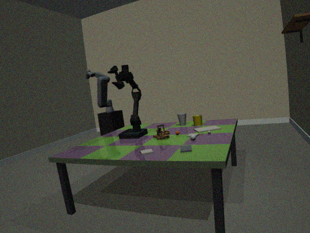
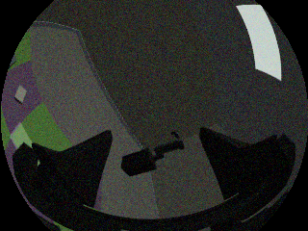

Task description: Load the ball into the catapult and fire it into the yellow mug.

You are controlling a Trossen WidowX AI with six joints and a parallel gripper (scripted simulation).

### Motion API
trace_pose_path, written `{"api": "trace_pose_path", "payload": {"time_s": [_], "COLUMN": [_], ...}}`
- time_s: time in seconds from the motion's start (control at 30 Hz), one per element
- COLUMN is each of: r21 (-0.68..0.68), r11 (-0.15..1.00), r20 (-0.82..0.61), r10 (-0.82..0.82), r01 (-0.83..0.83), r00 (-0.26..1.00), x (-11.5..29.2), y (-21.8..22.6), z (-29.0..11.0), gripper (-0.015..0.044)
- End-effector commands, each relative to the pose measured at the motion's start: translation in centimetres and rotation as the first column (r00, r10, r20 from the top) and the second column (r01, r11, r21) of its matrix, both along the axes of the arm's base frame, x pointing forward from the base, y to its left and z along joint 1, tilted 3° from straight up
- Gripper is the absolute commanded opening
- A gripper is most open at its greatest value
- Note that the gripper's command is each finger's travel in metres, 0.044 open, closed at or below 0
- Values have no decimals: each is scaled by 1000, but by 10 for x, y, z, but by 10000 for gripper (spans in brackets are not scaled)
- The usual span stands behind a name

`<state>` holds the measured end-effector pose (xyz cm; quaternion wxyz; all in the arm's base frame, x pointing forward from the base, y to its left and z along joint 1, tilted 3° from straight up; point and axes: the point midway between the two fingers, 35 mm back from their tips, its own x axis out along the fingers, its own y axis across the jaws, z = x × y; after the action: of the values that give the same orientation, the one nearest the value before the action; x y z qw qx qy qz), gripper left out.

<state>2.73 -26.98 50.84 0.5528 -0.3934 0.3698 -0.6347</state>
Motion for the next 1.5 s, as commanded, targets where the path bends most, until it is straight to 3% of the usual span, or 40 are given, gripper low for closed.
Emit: {"api": "trace_pose_path", "payload": {"time_s": [0.0,0.37,0.7,1.07,1.47], "r21": [63,233,396,559,712], "r11": [997,952,869,745,590], "r20": [-66,-252,-419,-540,-582], "r10": [56,254,458,660,799], "r01": [-51,-196,-296,-364,-381], "r00": [996,934,784,522,151], "x": [17,69,117,165,205], "y": [-9,-20,-16,2,37], "z": [-17,-62,-108,-158,-211], "gripper": [440,440,440,440,440]}}
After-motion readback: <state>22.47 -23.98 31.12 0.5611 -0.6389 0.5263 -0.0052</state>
